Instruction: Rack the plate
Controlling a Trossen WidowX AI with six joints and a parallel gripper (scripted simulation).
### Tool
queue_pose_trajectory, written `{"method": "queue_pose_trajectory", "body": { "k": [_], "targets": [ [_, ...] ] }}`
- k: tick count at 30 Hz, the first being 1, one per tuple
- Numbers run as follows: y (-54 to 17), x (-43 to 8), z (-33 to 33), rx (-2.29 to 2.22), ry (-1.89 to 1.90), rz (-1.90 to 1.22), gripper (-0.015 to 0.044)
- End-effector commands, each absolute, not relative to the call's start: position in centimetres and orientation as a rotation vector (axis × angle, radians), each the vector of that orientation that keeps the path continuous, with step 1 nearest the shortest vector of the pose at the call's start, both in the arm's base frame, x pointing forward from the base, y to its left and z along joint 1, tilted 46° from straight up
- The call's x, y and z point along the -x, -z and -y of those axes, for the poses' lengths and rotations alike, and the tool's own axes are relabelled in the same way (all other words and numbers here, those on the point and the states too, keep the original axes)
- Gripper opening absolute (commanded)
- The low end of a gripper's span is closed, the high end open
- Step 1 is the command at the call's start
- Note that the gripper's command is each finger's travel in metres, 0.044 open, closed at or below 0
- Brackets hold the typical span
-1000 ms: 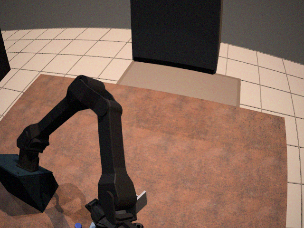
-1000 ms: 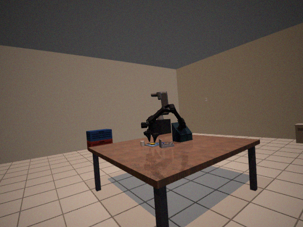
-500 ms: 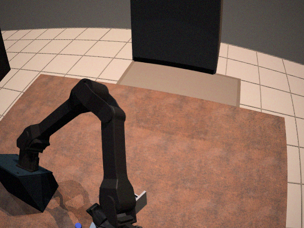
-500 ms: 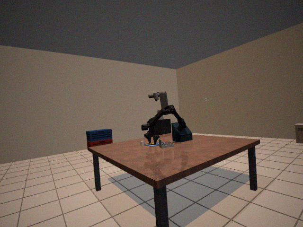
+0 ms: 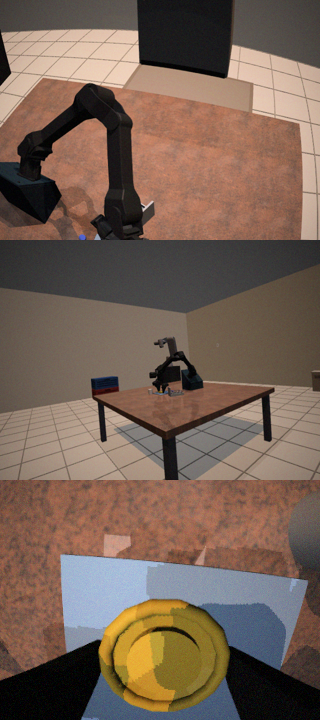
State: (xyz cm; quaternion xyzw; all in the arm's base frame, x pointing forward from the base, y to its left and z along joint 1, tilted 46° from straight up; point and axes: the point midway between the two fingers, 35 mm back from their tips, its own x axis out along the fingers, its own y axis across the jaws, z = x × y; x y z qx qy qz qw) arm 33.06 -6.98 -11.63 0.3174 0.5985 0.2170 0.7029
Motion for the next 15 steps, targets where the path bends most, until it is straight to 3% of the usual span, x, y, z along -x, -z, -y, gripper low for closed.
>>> {"method": "queue_pose_trajectory", "body": {
  "k": [1,3,14,15],
  "targets": [
    [11.6,-33.1,6.9,-0.712,-0.483,-1.33,0.0301],
    [11.6,-33.1,6.9,-0.712,-0.483,-1.33,0.0288],
    [8.3,-32.9,11.2,-0.705,-0.471,-1.333,0.0],
    [7.9,-32.9,11.7,-0.704,-0.47,-1.333,0.0]
  ]
}}
